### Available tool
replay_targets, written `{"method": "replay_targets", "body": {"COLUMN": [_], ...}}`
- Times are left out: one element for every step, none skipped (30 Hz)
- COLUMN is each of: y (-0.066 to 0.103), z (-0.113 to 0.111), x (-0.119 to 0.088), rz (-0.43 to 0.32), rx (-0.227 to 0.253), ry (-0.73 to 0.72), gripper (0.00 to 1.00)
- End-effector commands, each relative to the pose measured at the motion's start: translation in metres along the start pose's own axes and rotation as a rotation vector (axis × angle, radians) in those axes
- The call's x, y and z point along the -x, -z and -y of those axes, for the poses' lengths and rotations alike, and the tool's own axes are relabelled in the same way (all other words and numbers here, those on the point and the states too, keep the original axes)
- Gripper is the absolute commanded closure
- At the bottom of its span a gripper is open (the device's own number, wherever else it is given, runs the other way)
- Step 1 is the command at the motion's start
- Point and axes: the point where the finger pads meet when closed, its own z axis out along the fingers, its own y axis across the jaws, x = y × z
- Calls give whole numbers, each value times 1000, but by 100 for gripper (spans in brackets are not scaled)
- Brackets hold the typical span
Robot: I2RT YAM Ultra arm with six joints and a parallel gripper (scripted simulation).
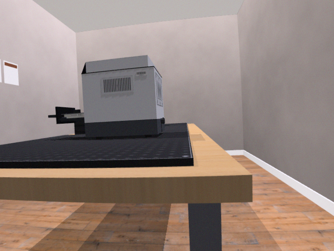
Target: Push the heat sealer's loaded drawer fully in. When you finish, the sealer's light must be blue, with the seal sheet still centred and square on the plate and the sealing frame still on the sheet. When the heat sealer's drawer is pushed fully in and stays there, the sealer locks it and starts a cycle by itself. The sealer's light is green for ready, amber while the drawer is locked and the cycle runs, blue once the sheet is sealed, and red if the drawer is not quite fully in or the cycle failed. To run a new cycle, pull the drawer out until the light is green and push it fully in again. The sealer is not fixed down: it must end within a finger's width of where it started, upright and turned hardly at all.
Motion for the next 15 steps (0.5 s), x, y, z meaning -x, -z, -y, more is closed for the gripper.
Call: {"method": "replay_targets", "body": {"y": [2, -3, -7, -9, -9, -10, -11, -11, -11, -11, -12, -13, -13, -14, -14], "z": [-17, -27, -36, -37, -38, -38, -38, -38, -38, -38, -39, -39, -38, -38, -39], "x": [18, 22, 25, 32, 36, 40, 44, 48, 48, 48, 49, 53, 60, 64, 68], "rz": [12, 23, 26, 67, 89, 99, 99, 97, 97, 97, 82, 82, 121, 143, 151], "rx": [8, 35, 53, 37, 21, 15, 15, 15, 15, 15, 18, 18, -2, -20, -26], "ry": [18, 29, 27, 45, 63, 71, 72, 72, 72, 72, 73, 74, 91, 110, 117], "gripper": [55, 55, 55, 55, 55, 55, 55, 55, 55, 55, 55, 55, 55, 55, 55]}}
